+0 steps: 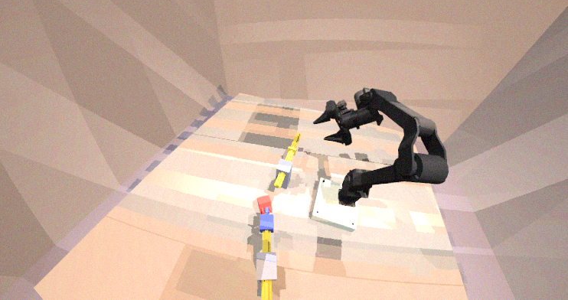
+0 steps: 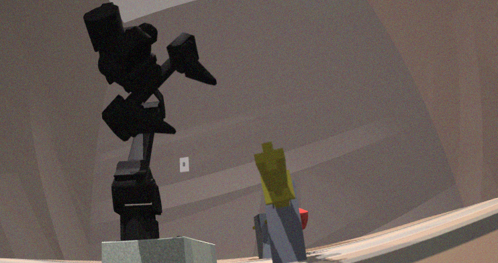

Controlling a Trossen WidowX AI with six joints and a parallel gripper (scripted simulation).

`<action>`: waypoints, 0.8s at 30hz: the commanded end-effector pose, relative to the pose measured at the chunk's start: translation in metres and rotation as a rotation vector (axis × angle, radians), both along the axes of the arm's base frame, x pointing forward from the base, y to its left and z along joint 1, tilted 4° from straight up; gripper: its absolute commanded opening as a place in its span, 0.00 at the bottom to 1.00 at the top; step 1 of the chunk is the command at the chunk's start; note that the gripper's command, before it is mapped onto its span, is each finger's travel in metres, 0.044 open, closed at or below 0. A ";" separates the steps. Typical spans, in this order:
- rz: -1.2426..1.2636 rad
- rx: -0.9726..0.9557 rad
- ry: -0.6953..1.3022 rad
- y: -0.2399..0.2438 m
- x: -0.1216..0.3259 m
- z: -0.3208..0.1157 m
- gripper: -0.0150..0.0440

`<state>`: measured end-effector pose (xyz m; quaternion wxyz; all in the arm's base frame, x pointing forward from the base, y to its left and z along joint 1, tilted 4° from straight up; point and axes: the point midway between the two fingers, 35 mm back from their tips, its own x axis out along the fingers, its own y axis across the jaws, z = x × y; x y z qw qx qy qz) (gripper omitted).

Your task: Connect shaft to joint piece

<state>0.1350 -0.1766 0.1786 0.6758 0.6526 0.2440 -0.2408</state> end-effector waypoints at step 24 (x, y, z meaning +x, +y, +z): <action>0.752 -0.125 0.402 0.096 0.121 -0.010 1.00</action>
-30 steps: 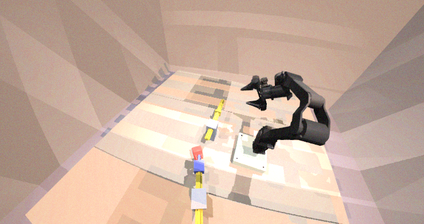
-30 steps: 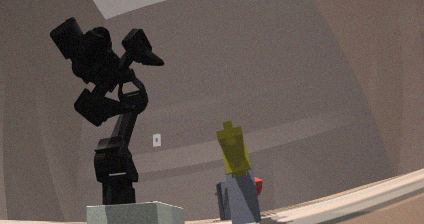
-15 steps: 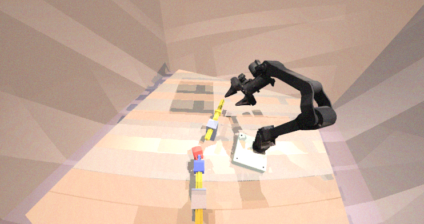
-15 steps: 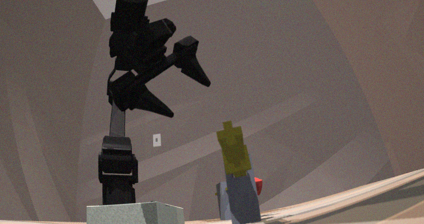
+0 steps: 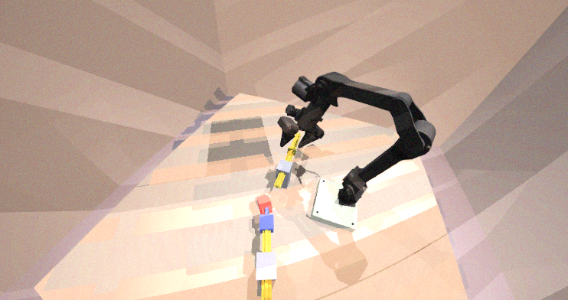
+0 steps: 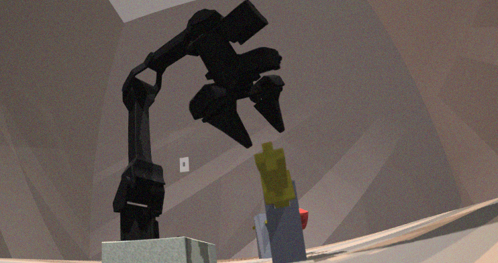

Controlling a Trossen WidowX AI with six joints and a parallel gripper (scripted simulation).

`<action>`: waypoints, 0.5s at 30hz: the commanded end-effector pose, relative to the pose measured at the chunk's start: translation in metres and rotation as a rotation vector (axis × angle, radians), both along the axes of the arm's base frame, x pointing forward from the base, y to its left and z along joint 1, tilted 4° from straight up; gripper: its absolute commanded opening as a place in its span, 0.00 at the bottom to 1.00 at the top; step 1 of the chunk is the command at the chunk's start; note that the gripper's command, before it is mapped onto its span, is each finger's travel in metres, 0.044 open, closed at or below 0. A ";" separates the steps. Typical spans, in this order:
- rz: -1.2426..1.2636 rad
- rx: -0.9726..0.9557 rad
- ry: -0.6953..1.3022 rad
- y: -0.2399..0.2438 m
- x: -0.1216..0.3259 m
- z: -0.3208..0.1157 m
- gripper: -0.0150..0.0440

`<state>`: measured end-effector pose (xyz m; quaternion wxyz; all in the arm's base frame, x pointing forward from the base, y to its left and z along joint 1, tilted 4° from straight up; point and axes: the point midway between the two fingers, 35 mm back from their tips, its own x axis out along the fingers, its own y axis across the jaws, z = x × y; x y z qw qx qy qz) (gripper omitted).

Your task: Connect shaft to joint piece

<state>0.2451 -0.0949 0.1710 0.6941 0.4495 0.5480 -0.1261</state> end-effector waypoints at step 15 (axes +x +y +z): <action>0.496 -0.223 0.185 0.114 0.052 -0.008 1.00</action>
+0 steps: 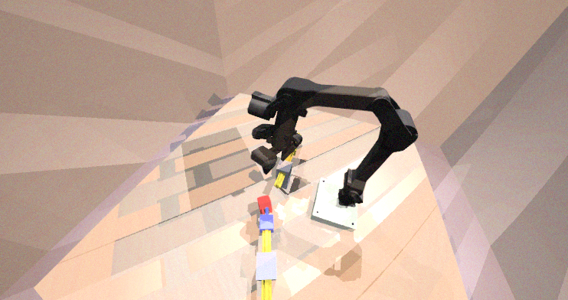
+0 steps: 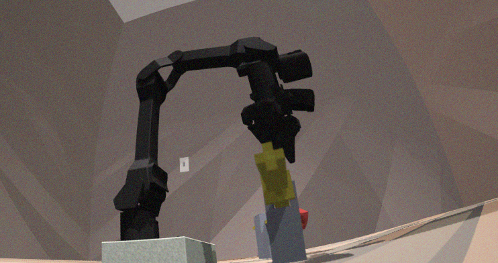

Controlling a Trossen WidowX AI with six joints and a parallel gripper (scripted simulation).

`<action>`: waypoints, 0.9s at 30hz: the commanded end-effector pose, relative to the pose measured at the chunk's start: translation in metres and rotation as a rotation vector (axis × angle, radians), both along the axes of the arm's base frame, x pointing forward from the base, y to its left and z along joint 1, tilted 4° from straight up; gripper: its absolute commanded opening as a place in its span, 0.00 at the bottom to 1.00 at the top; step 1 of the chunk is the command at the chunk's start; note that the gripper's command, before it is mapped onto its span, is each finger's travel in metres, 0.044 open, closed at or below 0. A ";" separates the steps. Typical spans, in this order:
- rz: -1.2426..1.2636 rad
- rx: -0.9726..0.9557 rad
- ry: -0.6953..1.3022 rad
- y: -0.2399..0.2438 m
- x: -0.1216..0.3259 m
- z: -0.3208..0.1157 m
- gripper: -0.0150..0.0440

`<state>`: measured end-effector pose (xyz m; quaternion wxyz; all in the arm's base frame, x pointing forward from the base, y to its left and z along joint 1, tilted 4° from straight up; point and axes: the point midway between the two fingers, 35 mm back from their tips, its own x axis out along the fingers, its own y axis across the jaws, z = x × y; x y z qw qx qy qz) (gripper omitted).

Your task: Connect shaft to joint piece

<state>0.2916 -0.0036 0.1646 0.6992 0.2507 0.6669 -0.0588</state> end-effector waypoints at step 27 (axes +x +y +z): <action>-0.112 -0.080 0.217 0.095 0.014 -0.016 1.00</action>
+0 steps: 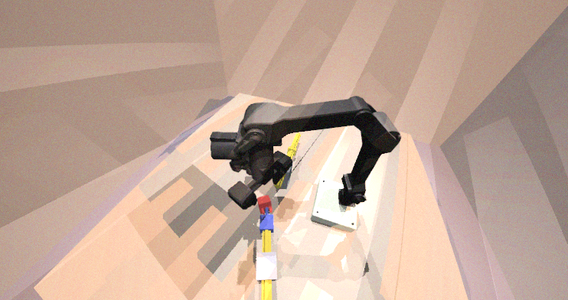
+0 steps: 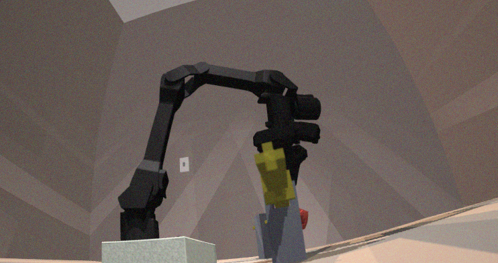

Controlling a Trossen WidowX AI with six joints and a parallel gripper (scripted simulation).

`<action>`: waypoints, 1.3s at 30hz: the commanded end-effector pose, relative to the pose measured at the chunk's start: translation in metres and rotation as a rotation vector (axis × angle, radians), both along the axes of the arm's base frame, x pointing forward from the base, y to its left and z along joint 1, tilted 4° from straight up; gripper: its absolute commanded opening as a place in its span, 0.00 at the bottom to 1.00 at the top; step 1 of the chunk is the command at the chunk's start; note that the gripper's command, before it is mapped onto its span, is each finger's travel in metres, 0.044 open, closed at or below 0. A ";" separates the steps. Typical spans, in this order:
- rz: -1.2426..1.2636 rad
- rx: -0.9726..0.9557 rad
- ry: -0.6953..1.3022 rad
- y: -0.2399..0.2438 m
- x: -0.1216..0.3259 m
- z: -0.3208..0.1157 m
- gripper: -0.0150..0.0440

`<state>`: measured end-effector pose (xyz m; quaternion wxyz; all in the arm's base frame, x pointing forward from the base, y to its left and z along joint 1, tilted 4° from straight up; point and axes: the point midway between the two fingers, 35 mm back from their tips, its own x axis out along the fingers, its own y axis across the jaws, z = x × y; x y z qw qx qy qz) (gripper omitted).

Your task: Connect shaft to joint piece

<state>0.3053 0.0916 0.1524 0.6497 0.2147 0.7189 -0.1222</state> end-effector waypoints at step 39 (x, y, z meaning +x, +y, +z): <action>-0.555 0.080 0.206 0.001 0.002 -0.091 1.00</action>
